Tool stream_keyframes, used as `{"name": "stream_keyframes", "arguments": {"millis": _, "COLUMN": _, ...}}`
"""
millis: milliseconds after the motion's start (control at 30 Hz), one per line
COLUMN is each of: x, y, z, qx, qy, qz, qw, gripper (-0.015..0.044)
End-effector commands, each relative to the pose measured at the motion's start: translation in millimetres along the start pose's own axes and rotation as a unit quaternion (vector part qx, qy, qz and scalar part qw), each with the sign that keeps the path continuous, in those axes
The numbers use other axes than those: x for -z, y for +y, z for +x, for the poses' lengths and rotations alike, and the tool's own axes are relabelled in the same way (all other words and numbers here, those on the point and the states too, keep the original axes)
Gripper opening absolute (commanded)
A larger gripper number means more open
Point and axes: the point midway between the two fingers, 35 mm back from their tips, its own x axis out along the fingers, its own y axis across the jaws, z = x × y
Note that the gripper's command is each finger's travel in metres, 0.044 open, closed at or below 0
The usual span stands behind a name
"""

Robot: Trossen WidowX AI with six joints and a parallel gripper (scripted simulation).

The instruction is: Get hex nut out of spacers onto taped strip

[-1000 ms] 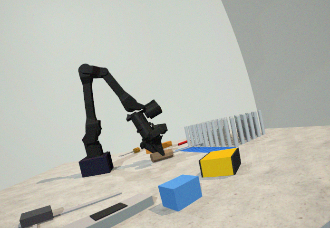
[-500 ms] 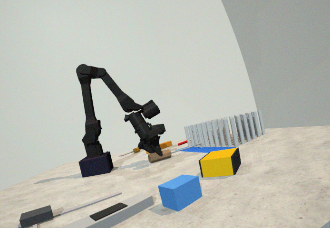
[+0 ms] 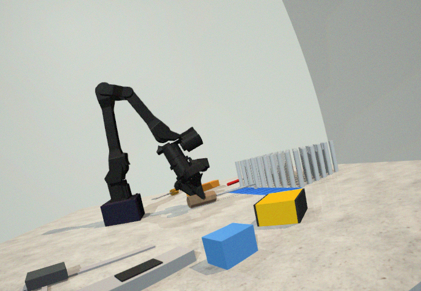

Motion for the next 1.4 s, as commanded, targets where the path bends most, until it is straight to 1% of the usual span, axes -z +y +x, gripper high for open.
{"name": "stream_keyframes", "arguments": {"millis": 0, "x": -4.9, "y": -2.5, "z": -5.2, "qx": 0.002, "qy": -0.006, "qz": 0.0, "qw": 1.0, "gripper": 0.0}}
{"name": "stream_keyframes", "arguments": {"millis": 900, "x": -12.5, "y": -8.4, "z": -19.3, "qx": 0.002, "qy": -0.006, "qz": 0.002, "qw": 1.0, "gripper": 0.0}}
{"name": "stream_keyframes", "arguments": {"millis": 1367, "x": 24.4, "y": -6.9, "z": -33.4, "qx": 0.001, "qy": -0.005, "qz": 0.0, "qw": 1.0, "gripper": 0.0}}
